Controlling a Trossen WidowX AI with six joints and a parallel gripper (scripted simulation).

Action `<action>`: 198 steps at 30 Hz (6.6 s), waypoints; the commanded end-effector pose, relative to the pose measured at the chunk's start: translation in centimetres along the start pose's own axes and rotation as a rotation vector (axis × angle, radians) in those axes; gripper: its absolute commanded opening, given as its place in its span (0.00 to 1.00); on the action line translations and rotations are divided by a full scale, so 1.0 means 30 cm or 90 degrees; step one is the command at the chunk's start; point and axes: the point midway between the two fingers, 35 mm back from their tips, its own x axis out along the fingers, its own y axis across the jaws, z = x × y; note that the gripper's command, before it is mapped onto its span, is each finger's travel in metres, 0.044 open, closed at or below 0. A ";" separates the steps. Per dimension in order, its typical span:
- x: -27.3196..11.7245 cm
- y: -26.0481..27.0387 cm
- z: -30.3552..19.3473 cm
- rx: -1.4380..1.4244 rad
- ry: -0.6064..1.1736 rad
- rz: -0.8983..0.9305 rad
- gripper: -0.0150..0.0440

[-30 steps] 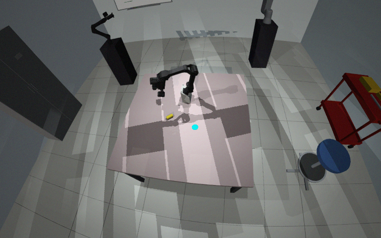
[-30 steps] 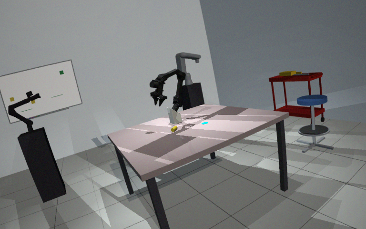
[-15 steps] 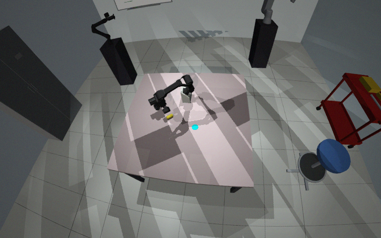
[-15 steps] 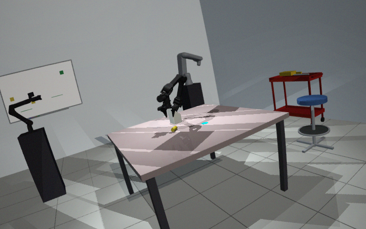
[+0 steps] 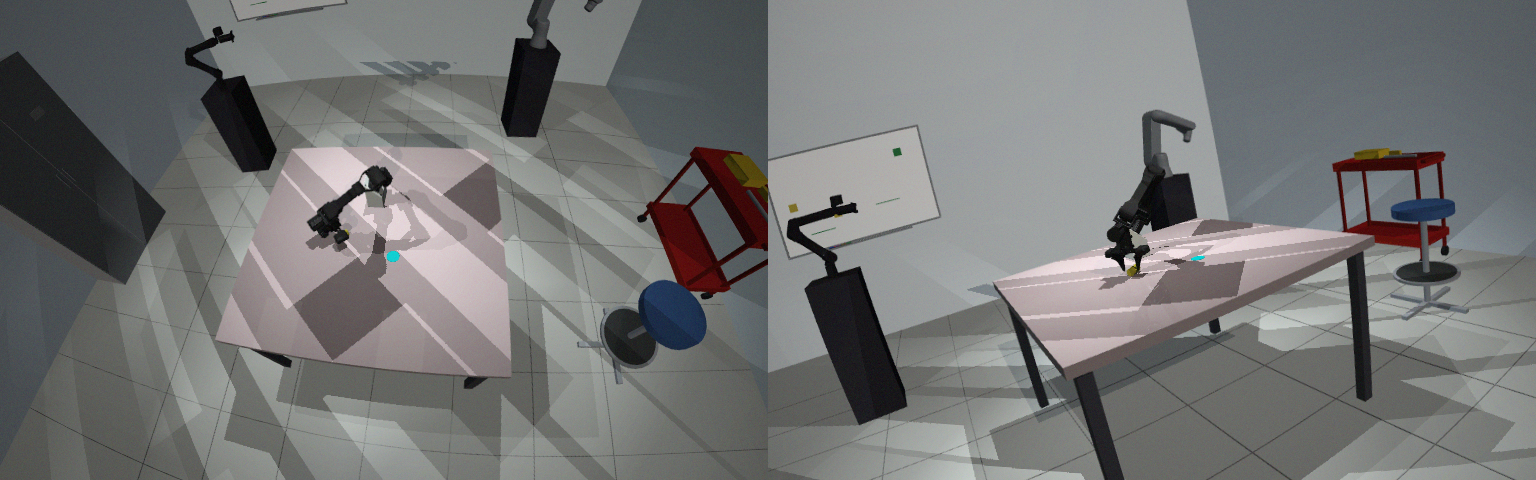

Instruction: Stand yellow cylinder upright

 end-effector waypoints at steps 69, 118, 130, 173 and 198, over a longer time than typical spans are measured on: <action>-0.375 0.112 -0.025 -0.056 -0.020 0.003 0.43; -0.416 0.533 -0.249 -0.210 -0.028 -0.003 0.43; -0.420 0.623 -0.332 -0.243 -0.025 -0.001 0.43; -0.389 0.777 -0.551 -0.336 -0.047 -0.029 0.43; -0.333 0.754 -0.531 -0.362 -0.129 -0.092 0.43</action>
